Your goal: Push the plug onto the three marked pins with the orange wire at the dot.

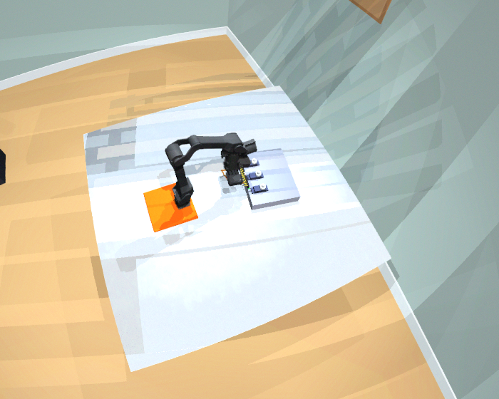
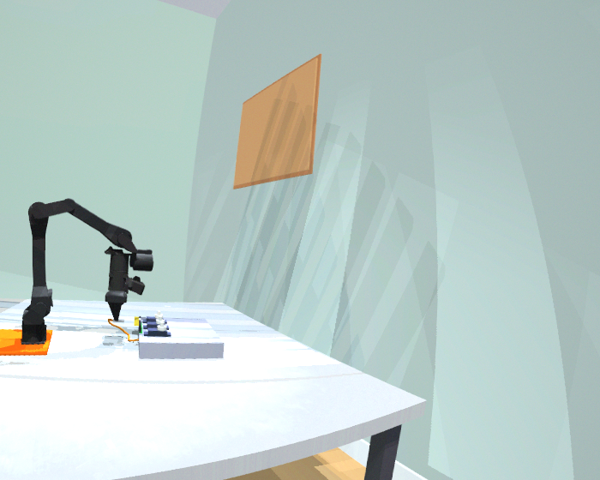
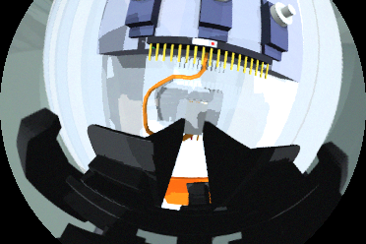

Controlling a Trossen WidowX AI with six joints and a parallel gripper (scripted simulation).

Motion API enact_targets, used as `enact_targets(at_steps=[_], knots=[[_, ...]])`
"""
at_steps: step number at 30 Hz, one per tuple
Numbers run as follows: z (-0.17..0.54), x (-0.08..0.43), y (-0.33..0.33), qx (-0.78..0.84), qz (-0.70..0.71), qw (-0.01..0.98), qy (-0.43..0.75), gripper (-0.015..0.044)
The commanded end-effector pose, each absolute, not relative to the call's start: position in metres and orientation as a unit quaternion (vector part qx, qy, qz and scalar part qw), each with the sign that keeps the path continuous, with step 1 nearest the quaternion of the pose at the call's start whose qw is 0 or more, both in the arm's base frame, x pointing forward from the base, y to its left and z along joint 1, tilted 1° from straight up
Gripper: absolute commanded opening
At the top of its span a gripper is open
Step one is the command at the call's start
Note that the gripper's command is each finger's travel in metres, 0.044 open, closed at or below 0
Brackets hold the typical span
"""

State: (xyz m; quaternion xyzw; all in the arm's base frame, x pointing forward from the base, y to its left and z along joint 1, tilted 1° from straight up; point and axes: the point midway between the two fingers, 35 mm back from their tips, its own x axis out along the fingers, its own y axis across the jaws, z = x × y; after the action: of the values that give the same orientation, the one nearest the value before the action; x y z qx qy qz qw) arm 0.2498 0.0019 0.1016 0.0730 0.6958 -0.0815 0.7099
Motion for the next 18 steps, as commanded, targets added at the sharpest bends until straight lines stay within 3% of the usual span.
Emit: enact_targets(at_steps=[1,18], knots=[[0.106,0.267,-0.004,0.072,-0.081,0.715,0.691,0.0],[0.109,0.28,-0.004,0.072,-0.081,0.715,0.69,0.0]])
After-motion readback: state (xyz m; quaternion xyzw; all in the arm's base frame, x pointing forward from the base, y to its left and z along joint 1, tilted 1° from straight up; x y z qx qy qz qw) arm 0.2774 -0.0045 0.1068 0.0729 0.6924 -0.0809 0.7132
